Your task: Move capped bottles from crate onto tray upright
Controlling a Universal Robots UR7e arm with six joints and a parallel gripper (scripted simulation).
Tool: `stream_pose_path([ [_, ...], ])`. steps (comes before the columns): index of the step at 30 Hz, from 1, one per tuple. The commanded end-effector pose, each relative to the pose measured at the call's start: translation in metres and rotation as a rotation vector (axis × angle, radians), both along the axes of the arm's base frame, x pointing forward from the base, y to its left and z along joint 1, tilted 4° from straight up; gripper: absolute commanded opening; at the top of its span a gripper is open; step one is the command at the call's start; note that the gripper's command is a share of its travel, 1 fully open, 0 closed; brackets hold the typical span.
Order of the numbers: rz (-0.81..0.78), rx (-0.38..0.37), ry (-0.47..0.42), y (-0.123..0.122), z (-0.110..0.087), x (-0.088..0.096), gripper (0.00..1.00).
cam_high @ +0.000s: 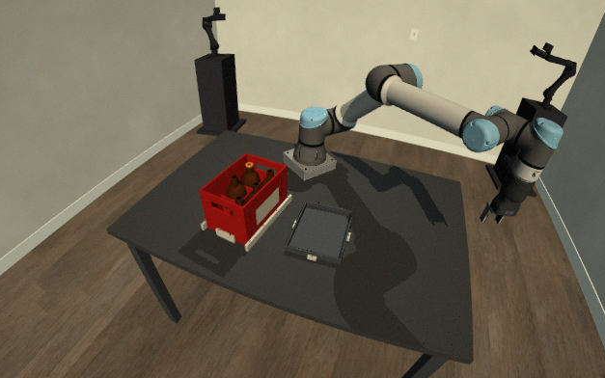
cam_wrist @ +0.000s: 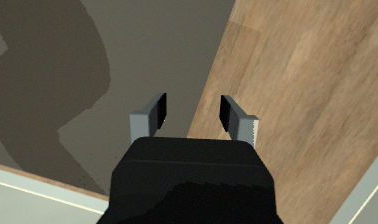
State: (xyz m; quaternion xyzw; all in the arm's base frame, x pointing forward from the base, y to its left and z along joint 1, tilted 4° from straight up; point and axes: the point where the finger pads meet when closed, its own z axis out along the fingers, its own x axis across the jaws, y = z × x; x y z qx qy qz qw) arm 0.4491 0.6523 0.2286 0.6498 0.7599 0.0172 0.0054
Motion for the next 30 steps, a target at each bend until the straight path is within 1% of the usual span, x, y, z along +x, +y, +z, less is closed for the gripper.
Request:
stream_pose_path([
  [1,0.0,0.001,-0.001,0.0,0.02,0.0,1.0],
  [7,0.0,0.001,-0.001,-0.001,0.04,-0.001,1.0],
  [9,0.0,0.001,-0.001,-0.001,0.04,-0.001,1.0],
  [10,0.0,0.005,-0.005,-0.001,0.029,-0.001,1.0],
  [24,0.0,0.001,-0.001,-0.003,0.071,-0.002,1.0],
  [26,0.0,0.001,-0.001,-0.003,0.071,-0.002,1.0],
  [27,0.0,0.007,-0.006,-0.002,0.06,-0.002,1.0],
  [30,0.0,0.005,-0.005,-0.002,0.062,-0.002,1.0],
])
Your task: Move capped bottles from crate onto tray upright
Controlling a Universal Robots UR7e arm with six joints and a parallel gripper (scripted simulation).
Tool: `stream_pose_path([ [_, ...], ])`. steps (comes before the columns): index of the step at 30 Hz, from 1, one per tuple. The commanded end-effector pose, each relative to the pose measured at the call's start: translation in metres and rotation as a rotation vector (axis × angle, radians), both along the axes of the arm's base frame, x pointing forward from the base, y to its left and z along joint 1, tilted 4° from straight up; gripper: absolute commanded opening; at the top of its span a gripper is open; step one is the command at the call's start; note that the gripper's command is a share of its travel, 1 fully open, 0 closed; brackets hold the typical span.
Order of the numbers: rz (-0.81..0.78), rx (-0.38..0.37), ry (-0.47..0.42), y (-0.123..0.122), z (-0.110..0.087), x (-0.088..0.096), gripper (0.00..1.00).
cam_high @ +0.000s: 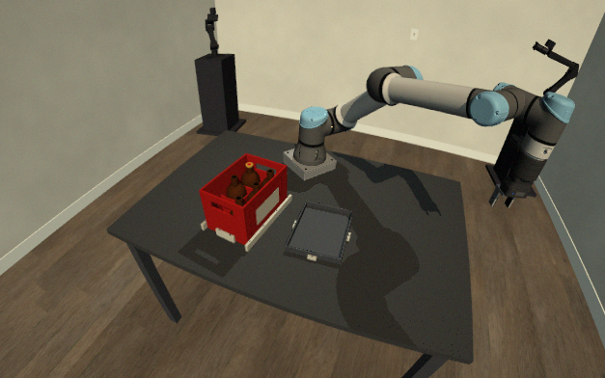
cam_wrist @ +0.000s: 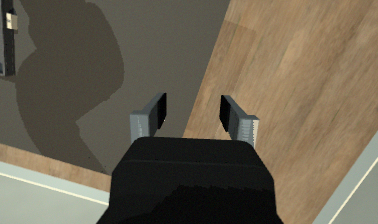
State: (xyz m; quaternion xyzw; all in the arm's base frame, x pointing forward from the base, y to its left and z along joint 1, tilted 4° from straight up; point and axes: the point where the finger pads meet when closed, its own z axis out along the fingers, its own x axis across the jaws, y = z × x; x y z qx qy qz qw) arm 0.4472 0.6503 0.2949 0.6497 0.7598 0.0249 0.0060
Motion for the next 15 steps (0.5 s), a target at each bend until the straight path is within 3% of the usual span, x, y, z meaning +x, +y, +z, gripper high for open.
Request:
stream_pose_path([
  [1,0.0,-0.006,0.006,-0.0005,-0.0035,-0.0002,1.0],
  [13,0.0,-0.01,0.01,-0.0011,0.0048,0.0,1.0],
  [15,0.026,-0.009,0.007,-0.0051,-0.0035,0.0021,1.0],
])
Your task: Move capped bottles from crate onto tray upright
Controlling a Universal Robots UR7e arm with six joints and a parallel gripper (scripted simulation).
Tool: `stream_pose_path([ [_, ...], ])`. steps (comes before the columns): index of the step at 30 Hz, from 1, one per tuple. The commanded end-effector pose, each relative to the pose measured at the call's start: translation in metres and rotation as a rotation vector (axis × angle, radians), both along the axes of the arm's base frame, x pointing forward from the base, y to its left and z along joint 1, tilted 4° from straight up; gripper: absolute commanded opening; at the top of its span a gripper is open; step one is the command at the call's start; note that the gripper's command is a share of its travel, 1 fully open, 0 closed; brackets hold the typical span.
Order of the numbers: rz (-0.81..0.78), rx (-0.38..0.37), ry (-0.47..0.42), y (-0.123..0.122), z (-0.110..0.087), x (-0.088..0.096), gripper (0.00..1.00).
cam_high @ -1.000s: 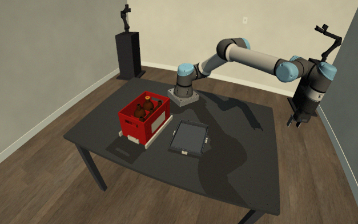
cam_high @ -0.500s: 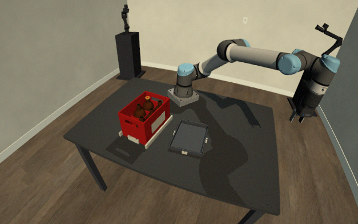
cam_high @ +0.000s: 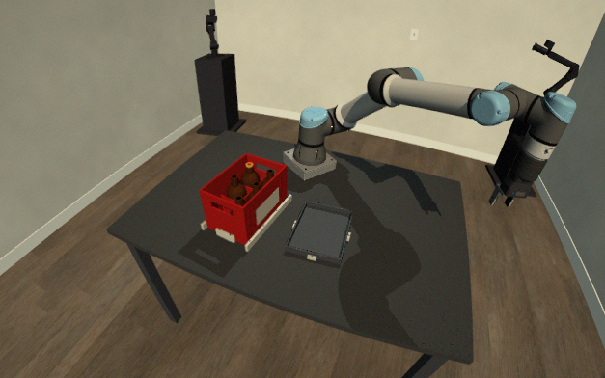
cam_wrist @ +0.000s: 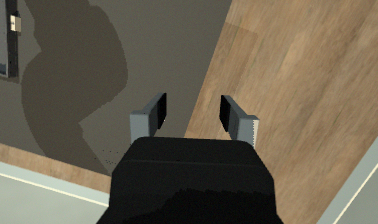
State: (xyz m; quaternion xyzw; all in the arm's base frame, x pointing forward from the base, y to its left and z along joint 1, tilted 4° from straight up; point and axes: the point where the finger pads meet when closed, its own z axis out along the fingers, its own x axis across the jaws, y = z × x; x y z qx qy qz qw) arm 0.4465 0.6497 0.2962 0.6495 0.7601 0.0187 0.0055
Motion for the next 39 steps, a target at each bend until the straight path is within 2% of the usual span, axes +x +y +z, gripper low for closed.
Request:
stream_pose_path([
  [1,0.038,0.0,-0.002,-0.007,-0.007,0.004,1.0],
  [13,0.191,-0.003,-0.009,-0.032,-0.032,0.021,1.0],
  [15,0.191,-0.003,-0.009,-0.032,-0.032,0.021,1.0],
  [16,0.141,-0.018,0.007,-0.025,-0.027,0.015,1.0],
  [30,0.32,-0.018,-0.003,-0.06,-0.055,0.028,1.0],
  [32,0.32,-0.018,-0.003,-0.06,-0.055,0.028,1.0],
  [33,0.272,-0.029,0.01,-0.052,-0.048,0.023,1.0],
  [39,0.349,-0.028,0.005,-0.071,-0.056,0.026,1.0],
])
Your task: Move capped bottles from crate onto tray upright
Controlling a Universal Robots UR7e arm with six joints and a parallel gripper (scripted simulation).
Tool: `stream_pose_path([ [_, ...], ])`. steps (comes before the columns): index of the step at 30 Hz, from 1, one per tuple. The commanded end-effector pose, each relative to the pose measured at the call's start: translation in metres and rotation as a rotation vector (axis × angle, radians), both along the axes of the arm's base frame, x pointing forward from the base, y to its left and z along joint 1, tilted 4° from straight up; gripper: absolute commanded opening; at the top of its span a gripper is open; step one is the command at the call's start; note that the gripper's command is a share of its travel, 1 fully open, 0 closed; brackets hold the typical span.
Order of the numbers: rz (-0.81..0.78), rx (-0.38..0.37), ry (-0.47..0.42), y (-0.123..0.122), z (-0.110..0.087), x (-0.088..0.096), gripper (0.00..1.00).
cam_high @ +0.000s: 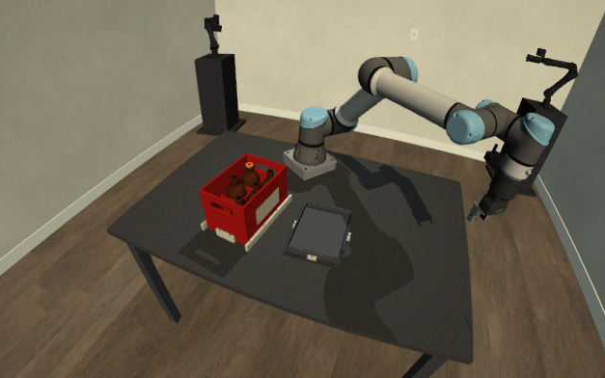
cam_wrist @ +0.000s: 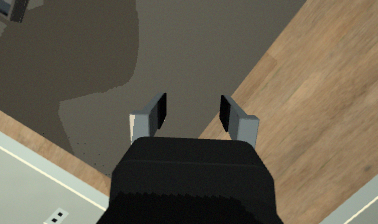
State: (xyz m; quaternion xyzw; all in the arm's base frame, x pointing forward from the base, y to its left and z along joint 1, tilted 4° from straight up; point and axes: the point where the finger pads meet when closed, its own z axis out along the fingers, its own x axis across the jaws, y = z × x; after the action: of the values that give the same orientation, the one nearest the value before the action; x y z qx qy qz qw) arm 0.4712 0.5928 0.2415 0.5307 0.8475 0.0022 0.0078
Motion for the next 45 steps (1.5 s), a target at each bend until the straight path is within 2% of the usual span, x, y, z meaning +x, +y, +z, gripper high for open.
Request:
stream_pose_path([
  [1,0.067,0.007,-0.008,-0.017,-0.002,0.001,1.0],
  [8,0.156,0.009,-0.013,-0.038,-0.011,0.004,1.0],
  [10,0.156,0.009,-0.013,-0.038,-0.011,0.004,1.0],
  [11,0.108,-0.002,-0.002,-0.028,-0.006,0.001,1.0],
  [25,0.286,0.004,-0.013,-0.074,-0.014,0.003,1.0],
  [27,0.286,0.004,-0.013,-0.074,-0.014,0.003,1.0],
  [28,0.238,-0.005,-0.002,-0.062,-0.013,0.002,1.0],
  [42,0.416,0.003,-0.015,-0.109,-0.017,-0.001,1.0],
  [44,0.416,0.003,-0.015,-0.109,-0.017,-0.001,1.0],
  [45,0.367,-0.006,-0.005,-0.097,-0.016,-0.001,1.0],
])
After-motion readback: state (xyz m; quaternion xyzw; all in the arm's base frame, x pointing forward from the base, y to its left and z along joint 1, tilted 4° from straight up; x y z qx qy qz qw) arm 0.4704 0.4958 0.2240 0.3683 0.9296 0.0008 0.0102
